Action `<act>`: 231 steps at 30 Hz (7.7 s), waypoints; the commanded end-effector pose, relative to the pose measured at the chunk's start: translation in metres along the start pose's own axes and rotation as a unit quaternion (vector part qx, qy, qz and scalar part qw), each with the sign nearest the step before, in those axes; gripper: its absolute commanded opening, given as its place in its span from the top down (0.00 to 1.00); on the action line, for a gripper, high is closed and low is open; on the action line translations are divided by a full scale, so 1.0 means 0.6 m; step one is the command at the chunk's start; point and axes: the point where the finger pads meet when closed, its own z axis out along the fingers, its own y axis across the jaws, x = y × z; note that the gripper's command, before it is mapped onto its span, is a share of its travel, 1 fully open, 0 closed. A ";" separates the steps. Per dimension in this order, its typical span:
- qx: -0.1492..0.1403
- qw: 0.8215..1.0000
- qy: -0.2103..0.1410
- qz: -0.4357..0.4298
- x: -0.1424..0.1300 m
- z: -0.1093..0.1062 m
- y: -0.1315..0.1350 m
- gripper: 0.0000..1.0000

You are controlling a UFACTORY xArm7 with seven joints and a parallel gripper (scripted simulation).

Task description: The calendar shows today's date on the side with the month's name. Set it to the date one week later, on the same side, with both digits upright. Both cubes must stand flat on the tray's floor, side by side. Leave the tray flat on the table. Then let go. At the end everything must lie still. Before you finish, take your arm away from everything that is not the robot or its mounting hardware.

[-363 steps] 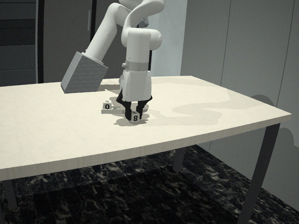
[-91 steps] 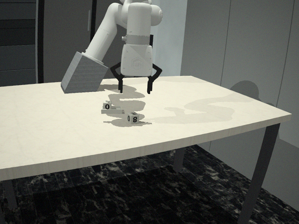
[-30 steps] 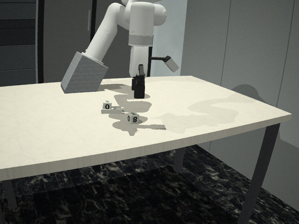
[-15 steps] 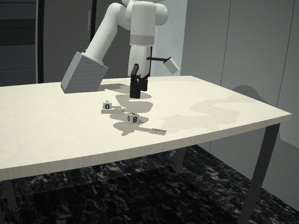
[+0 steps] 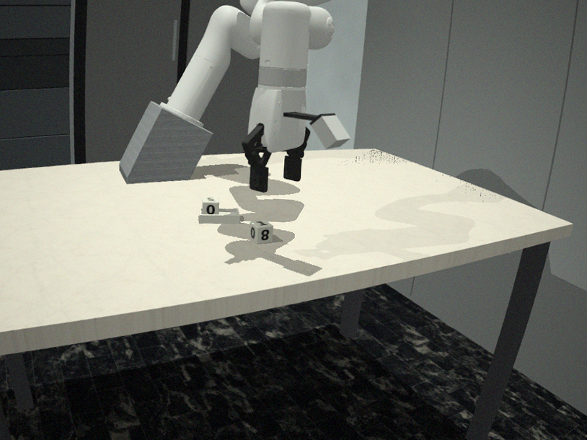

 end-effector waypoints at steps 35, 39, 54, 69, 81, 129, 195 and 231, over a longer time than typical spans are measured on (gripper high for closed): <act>-0.005 0.975 -0.003 0.223 0.018 0.051 0.004 0.00; -0.005 0.975 -0.003 0.223 0.018 0.065 0.004 0.00; -0.005 0.975 -0.003 0.223 0.018 0.098 0.004 0.00; -0.005 0.975 -0.003 0.223 0.018 0.139 0.005 0.00; -0.005 0.975 -0.003 0.223 0.018 0.139 0.005 0.00; -0.005 0.975 -0.003 0.223 0.018 0.139 0.005 0.00; -0.005 0.975 -0.003 0.222 0.019 0.039 0.004 0.00; 0.000 0.995 0.001 -0.101 -0.034 0.032 0.011 0.00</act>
